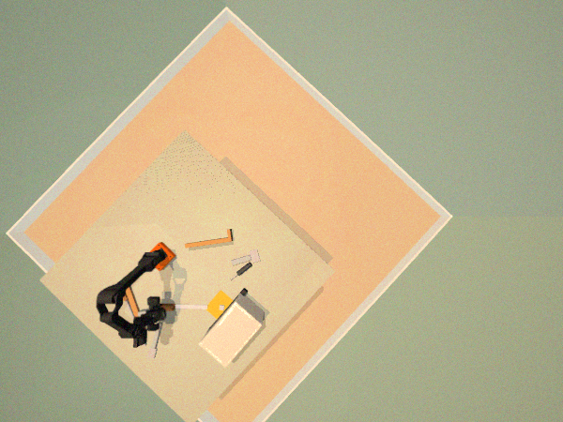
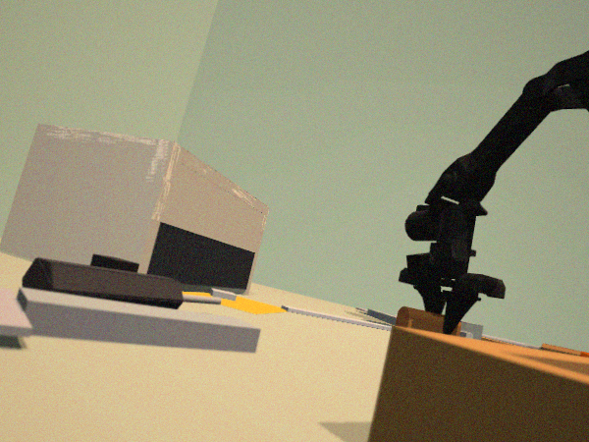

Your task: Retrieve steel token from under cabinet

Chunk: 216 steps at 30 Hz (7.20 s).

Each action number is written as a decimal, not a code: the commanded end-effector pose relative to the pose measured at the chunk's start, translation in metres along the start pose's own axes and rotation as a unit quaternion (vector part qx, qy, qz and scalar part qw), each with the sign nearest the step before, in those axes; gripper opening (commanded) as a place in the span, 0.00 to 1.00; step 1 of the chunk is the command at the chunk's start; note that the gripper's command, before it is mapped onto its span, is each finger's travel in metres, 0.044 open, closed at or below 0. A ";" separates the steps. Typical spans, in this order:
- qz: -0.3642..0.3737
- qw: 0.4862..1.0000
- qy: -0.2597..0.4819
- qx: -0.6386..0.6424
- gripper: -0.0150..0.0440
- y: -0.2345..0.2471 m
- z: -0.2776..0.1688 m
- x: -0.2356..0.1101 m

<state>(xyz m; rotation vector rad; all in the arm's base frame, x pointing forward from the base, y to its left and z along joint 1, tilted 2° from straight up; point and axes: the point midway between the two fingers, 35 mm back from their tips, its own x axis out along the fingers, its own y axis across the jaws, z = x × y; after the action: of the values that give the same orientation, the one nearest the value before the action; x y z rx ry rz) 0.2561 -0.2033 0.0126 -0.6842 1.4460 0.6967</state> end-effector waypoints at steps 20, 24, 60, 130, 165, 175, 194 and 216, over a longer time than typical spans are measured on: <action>-0.008 1.000 -0.001 -0.002 0.25 -0.023 -0.005 -0.004; -0.008 1.000 -0.001 -0.002 0.25 -0.026 -0.005 -0.004; -0.008 1.000 -0.002 -0.003 0.25 -0.037 0.015 -0.004; -0.011 1.000 -0.004 -0.005 0.51 -0.037 0.059 -0.001; -0.009 1.000 -0.006 -0.001 0.25 -0.037 0.095 -0.001; -0.008 1.000 -0.007 -0.001 0.25 -0.036 0.113 -0.002; -0.008 1.000 -0.009 0.000 0.25 -0.037 0.150 -0.003; -0.008 1.000 -0.009 0.000 0.25 -0.022 0.155 -0.002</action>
<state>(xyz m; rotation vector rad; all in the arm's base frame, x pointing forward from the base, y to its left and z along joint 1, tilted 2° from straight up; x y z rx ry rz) 0.3753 -0.1013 0.0175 -0.6942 1.4209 0.6845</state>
